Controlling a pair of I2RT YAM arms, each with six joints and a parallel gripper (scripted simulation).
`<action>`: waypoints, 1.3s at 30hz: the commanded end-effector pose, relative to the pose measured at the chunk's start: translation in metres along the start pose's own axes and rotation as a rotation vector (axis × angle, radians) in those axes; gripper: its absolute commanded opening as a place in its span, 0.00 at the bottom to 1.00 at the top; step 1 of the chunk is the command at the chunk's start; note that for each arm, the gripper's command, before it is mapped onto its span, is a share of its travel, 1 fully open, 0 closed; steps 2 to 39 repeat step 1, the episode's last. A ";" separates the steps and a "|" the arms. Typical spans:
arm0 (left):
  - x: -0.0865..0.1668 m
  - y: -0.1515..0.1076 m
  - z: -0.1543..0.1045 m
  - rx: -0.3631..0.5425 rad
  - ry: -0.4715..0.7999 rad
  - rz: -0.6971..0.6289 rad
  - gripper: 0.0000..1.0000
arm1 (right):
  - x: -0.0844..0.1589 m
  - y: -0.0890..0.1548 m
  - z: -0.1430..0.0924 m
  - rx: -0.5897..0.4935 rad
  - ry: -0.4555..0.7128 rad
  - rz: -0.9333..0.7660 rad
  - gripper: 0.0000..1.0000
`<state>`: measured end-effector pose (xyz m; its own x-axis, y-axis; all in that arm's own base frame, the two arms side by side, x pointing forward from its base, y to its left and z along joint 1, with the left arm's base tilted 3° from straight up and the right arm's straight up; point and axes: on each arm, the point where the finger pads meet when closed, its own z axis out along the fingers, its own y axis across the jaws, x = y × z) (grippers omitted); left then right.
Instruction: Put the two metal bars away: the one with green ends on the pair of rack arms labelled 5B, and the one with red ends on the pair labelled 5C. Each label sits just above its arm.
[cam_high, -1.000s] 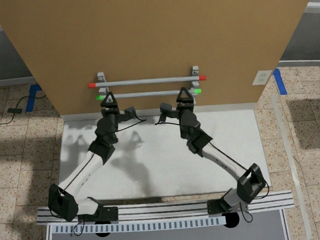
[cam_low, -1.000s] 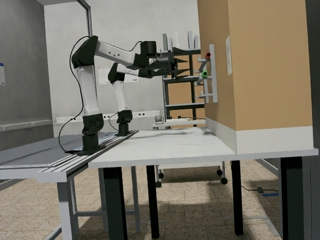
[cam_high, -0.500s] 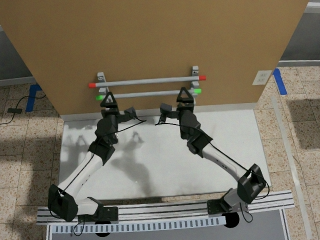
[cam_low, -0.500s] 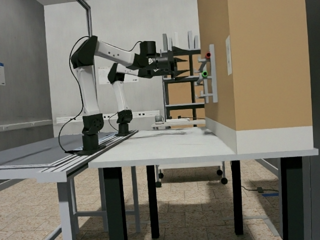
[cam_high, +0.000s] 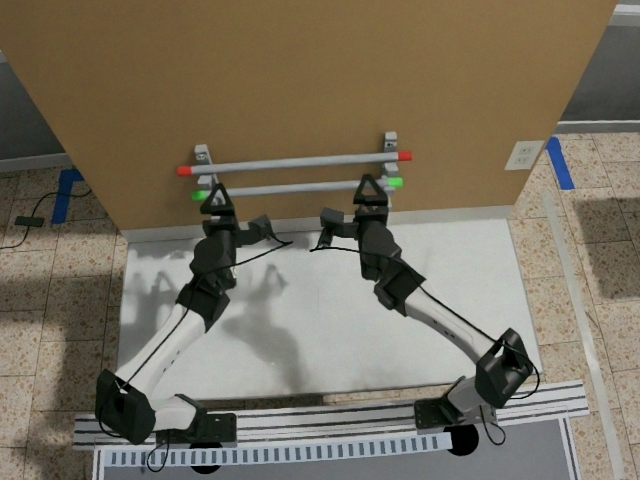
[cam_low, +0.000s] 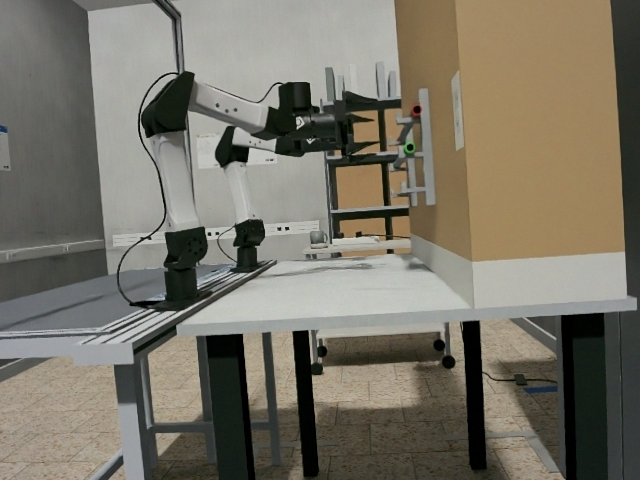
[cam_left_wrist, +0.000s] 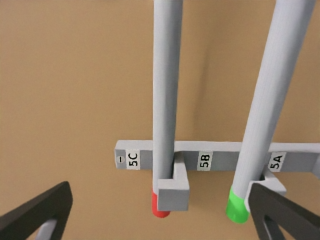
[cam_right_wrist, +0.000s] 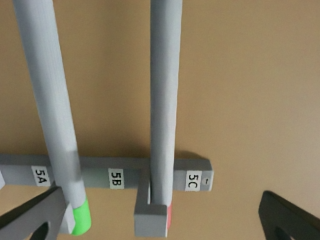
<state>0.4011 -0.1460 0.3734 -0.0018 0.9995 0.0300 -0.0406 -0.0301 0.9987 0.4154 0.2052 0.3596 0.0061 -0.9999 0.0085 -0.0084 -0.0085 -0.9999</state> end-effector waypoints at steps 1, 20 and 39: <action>-0.001 0.000 -0.007 0.004 -0.007 0.007 1.00 | 0.001 -0.003 -0.007 0.005 -0.003 0.002 1.00; -0.001 0.000 -0.007 0.004 -0.007 0.007 1.00 | 0.001 -0.003 -0.007 0.005 -0.003 0.002 1.00; -0.001 0.000 -0.007 0.004 -0.007 0.007 1.00 | 0.001 -0.003 -0.007 0.005 -0.003 0.002 1.00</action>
